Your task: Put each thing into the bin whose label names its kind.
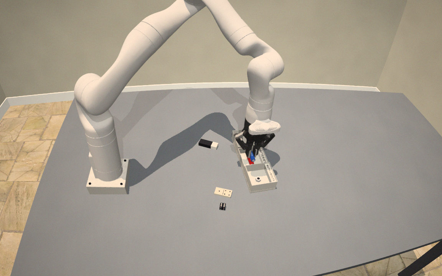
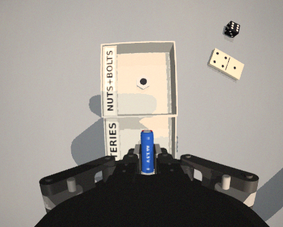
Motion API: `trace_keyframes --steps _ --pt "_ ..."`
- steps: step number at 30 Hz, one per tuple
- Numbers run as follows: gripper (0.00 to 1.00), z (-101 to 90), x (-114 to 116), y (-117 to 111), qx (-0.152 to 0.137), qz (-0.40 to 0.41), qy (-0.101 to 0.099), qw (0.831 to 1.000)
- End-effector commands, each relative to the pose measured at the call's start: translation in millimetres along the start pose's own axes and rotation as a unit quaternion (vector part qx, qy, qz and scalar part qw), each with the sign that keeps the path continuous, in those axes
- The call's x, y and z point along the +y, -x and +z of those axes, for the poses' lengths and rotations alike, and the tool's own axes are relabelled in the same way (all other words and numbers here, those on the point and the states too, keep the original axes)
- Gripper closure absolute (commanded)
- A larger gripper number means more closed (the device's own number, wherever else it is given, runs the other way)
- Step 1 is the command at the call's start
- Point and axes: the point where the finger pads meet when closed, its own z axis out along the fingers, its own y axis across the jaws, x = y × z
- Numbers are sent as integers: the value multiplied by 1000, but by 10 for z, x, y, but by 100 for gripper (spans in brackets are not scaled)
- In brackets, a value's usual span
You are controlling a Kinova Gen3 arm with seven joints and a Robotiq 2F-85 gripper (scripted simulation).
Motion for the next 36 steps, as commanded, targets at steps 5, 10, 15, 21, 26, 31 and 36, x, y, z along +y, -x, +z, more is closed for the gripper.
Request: trace_keyframes --steps 5,10,15,21,26,31,36 --pt "91 -3 -3 -6 0 1 0 1000" --pt "71 -4 -4 -5 0 1 0 1000" --pt "71 -3 -4 -5 0 1 0 1000" --pt "71 -4 -4 -5 0 1 0 1000" --pt "71 -4 -4 -5 0 1 0 1000" --pt "71 -253 -4 -5 0 1 0 1000" --pt "71 -299 -4 -5 0 1 0 1000"
